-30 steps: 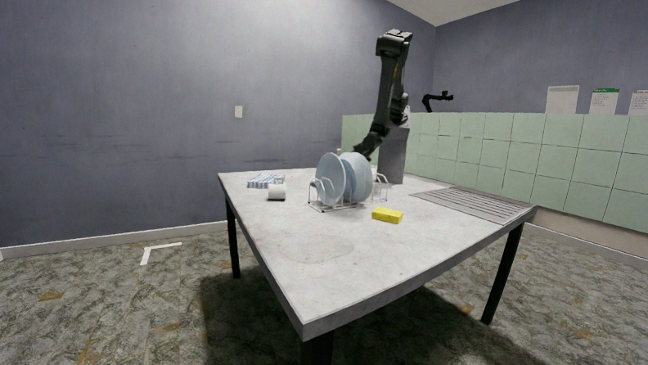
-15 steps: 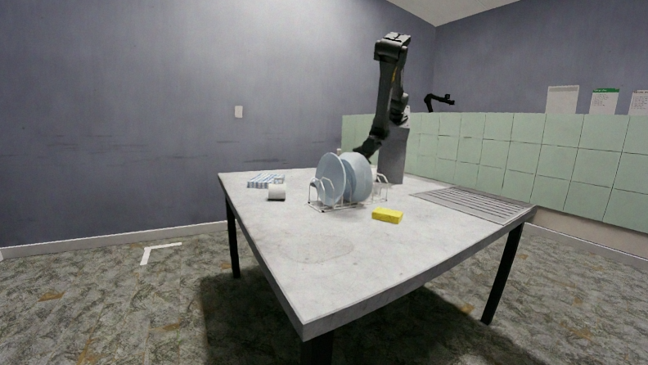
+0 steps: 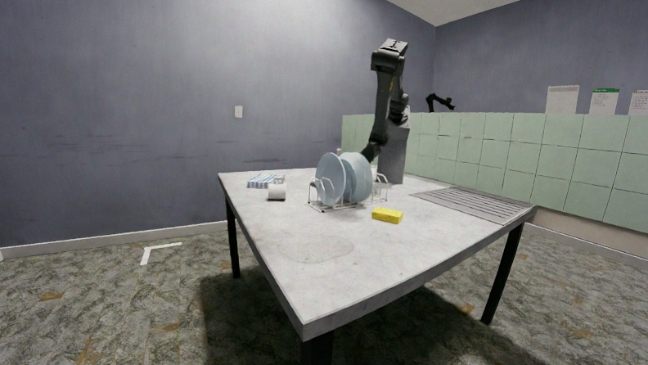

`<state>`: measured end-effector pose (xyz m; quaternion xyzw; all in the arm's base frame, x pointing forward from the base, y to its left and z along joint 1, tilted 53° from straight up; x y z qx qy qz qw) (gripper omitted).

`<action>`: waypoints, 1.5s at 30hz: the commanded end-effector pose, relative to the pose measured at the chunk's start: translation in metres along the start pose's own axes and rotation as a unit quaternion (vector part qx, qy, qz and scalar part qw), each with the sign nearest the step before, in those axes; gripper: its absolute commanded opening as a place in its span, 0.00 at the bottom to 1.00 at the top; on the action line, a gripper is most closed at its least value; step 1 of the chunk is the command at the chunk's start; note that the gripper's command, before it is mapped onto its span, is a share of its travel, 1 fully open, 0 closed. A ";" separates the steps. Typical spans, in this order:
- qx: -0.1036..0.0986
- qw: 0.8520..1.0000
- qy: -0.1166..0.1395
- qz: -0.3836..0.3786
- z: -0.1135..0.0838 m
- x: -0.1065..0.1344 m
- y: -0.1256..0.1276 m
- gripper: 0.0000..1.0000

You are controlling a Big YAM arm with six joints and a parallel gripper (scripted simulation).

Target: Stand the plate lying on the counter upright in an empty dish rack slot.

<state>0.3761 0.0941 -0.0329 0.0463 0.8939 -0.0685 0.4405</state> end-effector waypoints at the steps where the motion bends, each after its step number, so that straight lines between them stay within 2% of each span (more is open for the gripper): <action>1: -0.006 1.000 -0.004 0.003 0.005 0.002 0.010 0.26; 12: -0.006 1.000 -0.004 0.003 0.016 0.005 0.021 0.26; 13: -0.008 1.000 -0.010 0.005 0.014 -0.001 0.021 0.26; 17: -0.006 1.000 -0.003 0.002 0.018 0.005 0.024 0.26; 45: -0.005 1.000 -0.003 0.002 0.016 0.005 0.021 0.26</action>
Point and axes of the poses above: the point where the finger pads meet when closed, its own z axis out along the fingers, its own y axis across the jaws, x = y × z, the point moved 3 cm from there along -z, back along the fingers, and after that the axes turned 12 degrees about z, right-handed, at the moved point
